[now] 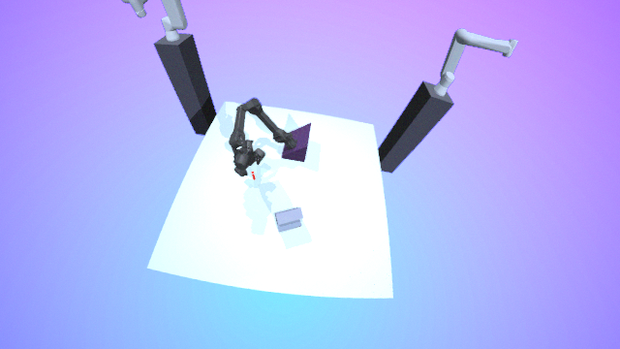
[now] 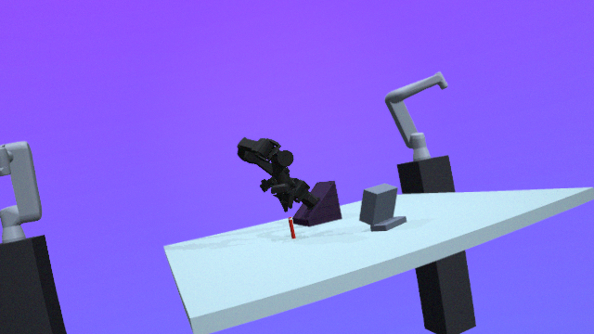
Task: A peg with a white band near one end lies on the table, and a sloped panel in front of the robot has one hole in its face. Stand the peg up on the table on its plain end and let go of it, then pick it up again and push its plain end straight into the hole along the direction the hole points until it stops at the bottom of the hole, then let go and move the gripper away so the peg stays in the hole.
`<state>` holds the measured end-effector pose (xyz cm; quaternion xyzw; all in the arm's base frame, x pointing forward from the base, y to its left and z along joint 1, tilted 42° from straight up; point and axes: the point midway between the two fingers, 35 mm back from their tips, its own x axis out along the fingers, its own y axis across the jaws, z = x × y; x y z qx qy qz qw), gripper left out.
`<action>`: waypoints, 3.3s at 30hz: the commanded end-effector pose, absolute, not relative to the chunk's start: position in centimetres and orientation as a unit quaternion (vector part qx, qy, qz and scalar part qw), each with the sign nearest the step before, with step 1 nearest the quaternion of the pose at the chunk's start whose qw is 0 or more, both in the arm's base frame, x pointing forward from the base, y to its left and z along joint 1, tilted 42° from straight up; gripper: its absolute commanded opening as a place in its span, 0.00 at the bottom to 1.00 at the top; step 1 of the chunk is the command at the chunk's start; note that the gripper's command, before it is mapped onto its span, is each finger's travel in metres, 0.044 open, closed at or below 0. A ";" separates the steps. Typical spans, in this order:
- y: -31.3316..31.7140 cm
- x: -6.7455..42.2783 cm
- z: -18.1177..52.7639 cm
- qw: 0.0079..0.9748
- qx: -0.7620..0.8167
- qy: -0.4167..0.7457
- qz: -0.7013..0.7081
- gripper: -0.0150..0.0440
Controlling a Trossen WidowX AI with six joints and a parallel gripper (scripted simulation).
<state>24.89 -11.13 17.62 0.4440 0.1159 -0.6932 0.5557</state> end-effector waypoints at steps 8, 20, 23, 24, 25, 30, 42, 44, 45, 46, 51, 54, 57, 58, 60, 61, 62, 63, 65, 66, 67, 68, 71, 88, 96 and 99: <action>-11.3 24.9 17.5 0.492 0.514 0.021 -0.702 1.00; -11.4 24.9 17.4 0.409 0.582 -0.085 -0.697 1.00; -11.4 24.9 17.4 0.387 0.597 -0.111 -0.693 1.00; -11.4 24.9 17.3 0.380 0.602 -0.120 -0.692 1.00; -11.5 24.9 17.3 0.372 0.607 -0.128 -0.690 1.00; -11.5 24.9 17.3 0.353 0.618 -0.150 -0.686 1.00; -12.4 25.0 16.3 0.352 0.619 -0.150 -0.686 1.00; -12.6 25.1 16.0 0.352 0.619 -0.150 -0.686 1.00; -12.7 25.1 15.9 0.352 0.619 -0.150 -0.686 1.00; -12.8 25.1 15.8 0.352 0.619 -0.150 -0.686 1.00; -13.3 25.1 15.2 0.352 0.619 -0.150 -0.686 1.00; -13.7 25.1 14.8 0.352 0.619 -0.150 -0.686 1.00; -14.0 25.1 14.5 0.352 0.619 -0.150 -0.686 1.00; -14.1 25.1 14.4 0.352 0.619 -0.150 -0.686 1.00; -14.3 25.1 14.1 0.353 0.619 -0.150 -0.686 1.00; -14.4 25.1 14.0 0.353 0.619 -0.150 -0.686 1.00; -14.6 25.1 13.9 0.353 0.619 -0.150 -0.686 1.00; -14.7 25.1 13.8 0.353 0.619 -0.150 -0.686 1.00; -14.9 25.1 13.5 0.353 0.618 -0.151 -0.686 1.00; -15.0 25.1 13.4 0.353 0.618 -0.151 -0.686 1.00; -15.1 25.0 13.3 0.353 0.618 -0.151 -0.686 1.00; -15.2 25.0 13.2 0.353 0.618 -0.151 -0.686 1.00; -15.6 25.0 12.9 0.354 0.618 -0.151 -0.686 1.00; -15.6 25.0 13.0 0.353 0.620 -0.156 -0.683 0.42; -15.6 25.0 13.0 0.353 0.620 -0.156 -0.683 0.30; -15.6 25.0 13.1 0.353 0.620 -0.155 -0.683 0.25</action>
